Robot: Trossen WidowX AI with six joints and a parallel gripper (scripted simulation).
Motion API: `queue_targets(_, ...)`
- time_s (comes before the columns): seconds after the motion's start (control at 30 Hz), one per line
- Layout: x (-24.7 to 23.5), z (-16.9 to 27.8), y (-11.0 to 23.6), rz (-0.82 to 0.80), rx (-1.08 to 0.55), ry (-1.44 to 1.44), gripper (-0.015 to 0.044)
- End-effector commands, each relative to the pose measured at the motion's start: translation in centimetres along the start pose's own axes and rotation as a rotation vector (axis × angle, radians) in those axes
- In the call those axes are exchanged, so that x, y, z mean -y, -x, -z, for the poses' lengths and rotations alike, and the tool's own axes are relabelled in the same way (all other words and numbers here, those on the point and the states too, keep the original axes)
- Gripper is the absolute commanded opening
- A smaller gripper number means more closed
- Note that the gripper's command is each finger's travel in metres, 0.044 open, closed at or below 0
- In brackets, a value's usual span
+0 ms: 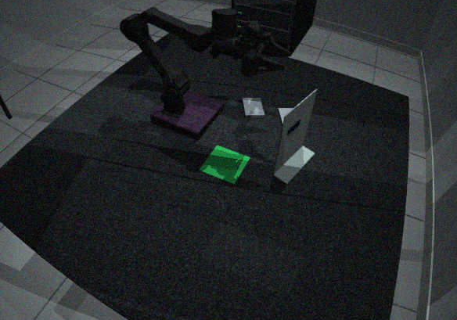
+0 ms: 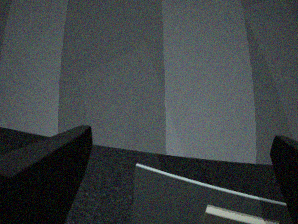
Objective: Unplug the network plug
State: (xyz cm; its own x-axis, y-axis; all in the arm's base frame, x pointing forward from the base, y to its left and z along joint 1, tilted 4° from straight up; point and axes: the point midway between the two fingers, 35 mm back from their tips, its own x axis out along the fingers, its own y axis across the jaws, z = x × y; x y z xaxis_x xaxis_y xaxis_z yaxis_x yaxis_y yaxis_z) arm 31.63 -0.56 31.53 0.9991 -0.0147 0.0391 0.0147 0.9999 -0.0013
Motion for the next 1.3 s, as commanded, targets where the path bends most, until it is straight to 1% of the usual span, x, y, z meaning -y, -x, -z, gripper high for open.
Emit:
queue_targets(0.0,0.0,0.1,-0.1,0.002,0.0,0.006,0.0374)
queue_targets(0.27,-0.4,2.8,-1.8,0.1,-0.001,0.253,0.0164)
queue_targets(0.3,-0.5,3.2,-1.9,0.114,-0.003,0.286,0.0156)
queue_targets(0.53,-1.1,6.1,-2.4,0.207,-0.034,0.518,0.0156)
queue_targets(0.77,-1.8,8.9,-1.9,0.294,-0.09,0.745,0.0156)
queue_targets(1.0,-2.3,11.6,-0.5,0.371,-0.172,0.967,0.0156)
queue_targets(1.27,-2.4,14.4,1.9,0.442,-0.296,1.213,0.0156)
